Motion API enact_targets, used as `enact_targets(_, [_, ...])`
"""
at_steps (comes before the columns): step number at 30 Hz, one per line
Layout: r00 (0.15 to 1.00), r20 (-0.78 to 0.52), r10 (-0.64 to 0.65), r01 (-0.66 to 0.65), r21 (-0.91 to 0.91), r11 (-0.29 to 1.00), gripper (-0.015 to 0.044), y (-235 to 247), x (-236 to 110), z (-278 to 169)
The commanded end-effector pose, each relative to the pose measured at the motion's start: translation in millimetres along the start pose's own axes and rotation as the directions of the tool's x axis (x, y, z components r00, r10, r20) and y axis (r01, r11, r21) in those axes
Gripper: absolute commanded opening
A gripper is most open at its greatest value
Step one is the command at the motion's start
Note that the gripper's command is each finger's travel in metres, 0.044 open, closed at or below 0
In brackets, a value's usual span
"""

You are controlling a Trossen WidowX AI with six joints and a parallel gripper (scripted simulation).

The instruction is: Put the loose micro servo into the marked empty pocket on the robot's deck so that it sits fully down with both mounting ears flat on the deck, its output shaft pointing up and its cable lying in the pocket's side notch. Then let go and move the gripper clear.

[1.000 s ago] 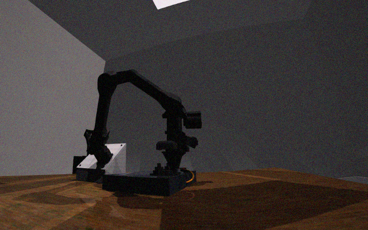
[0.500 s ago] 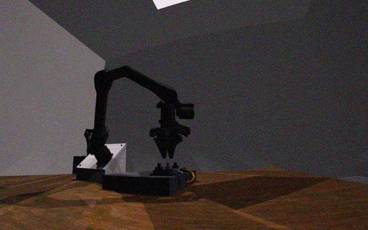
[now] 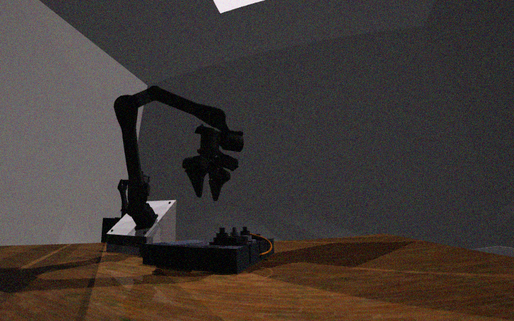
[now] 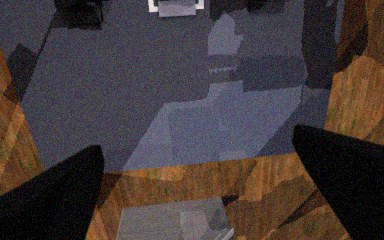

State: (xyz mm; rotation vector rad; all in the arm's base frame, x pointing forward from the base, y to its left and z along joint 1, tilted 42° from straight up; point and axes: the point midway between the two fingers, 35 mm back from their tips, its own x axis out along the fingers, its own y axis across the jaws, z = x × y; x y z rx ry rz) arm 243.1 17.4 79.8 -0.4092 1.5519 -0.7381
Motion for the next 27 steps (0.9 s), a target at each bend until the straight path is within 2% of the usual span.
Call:
enact_targets(1, [1.000,0.015,0.010,-0.010,0.001,1.000,0.0440,1.5,-28.8,1.1])
enact_targets(27, [1.000,0.016,0.010,-0.010,0.000,1.000,0.0440,1.3,-36.0,0.7])
